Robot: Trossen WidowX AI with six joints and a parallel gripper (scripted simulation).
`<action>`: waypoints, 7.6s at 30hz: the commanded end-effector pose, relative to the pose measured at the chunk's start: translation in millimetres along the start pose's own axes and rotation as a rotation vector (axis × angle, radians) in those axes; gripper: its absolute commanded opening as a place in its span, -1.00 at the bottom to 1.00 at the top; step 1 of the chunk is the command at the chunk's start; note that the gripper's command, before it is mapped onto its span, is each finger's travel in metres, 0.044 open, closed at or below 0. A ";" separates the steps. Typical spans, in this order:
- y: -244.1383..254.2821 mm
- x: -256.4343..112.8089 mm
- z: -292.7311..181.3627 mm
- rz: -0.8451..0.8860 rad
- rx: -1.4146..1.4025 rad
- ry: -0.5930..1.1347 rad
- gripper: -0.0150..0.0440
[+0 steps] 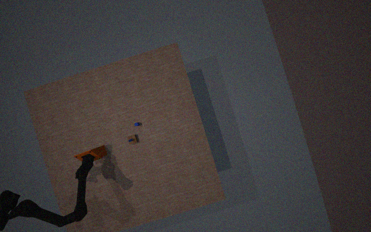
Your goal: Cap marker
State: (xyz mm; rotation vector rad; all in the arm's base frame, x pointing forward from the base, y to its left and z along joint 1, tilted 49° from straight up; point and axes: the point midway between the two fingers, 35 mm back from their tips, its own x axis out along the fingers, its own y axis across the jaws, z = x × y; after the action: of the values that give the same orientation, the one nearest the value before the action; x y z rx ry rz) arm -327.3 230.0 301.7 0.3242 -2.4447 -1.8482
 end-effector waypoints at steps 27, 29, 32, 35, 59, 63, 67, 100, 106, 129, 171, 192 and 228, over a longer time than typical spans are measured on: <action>-118.9 -258.7 214.1 -0.124 0.418 -1.006 0.31; -131.5 -280.3 219.5 -0.148 0.454 -1.070 0.31; -150.3 -313.8 220.6 -0.150 0.523 -1.145 0.31; -168.1 -343.6 219.2 -0.154 0.587 -1.212 0.31; -374.9 -578.3 75.3 -0.758 1.328 -1.647 0.31; -407.5 -600.1 23.8 -0.897 1.495 -1.607 0.31; -436.5 -614.3 -32.2 -1.035 1.664 -1.515 0.31; -529.4 -615.0 -203.7 -1.321 2.011 -1.071 0.31; -534.1 -614.1 -206.6 -1.321 2.010 -1.072 0.31; -564.6 -606.4 -226.4 -1.322 2.011 -1.070 0.31; -523.0 -617.1 -199.1 -1.321 2.010 -1.072 -0.49; -472.8 -594.2 -212.0 -1.320 2.010 -1.069 -0.49; -415.4 -543.6 -234.9 -1.320 2.011 -1.063 -0.49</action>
State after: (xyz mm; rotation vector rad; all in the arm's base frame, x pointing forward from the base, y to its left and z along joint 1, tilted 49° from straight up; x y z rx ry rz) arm 300.3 12.9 14.2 -0.4526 1.3598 -0.8560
